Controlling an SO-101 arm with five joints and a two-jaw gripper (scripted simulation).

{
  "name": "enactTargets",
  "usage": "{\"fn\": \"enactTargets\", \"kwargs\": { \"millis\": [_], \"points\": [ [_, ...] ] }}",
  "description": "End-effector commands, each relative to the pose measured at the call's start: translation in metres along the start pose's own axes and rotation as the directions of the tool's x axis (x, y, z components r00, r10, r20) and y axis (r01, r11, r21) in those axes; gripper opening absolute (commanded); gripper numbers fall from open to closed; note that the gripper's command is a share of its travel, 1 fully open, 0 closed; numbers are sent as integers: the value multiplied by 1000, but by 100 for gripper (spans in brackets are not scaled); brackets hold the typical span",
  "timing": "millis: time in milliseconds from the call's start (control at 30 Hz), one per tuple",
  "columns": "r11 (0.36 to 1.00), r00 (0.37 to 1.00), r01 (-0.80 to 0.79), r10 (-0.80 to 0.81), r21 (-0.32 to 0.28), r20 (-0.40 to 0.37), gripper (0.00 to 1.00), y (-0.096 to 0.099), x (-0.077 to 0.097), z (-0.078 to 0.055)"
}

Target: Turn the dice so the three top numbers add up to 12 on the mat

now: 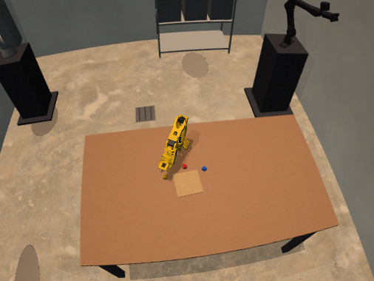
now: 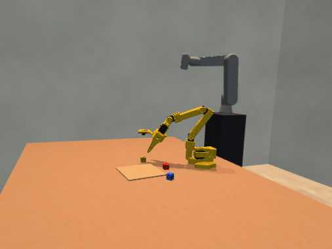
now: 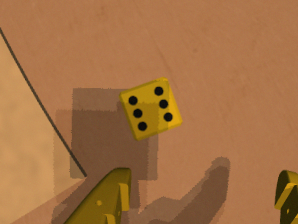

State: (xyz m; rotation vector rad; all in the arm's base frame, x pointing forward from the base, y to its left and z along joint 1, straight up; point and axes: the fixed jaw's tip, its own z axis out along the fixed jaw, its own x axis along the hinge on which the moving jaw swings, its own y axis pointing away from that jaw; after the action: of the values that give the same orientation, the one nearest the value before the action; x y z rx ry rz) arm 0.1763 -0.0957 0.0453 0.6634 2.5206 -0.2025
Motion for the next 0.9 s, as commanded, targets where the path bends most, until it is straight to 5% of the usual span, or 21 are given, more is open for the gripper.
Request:
{"fn": "enactTargets", "kwargs": {
  "millis": [0, 300, 633, 867],
  "points": [
    [999, 999, 38, -37, -18, 38, 28, 7, -6, -9],
    [961, 971, 239, -234, -140, 49, 28, 44, 30, -42],
    [876, 909, 415, -408, -247, 81, 28, 61, 71, -58],
    [852, 892, 450, -443, -268, 90, 28, 64, 80, -59]
  ]
}}
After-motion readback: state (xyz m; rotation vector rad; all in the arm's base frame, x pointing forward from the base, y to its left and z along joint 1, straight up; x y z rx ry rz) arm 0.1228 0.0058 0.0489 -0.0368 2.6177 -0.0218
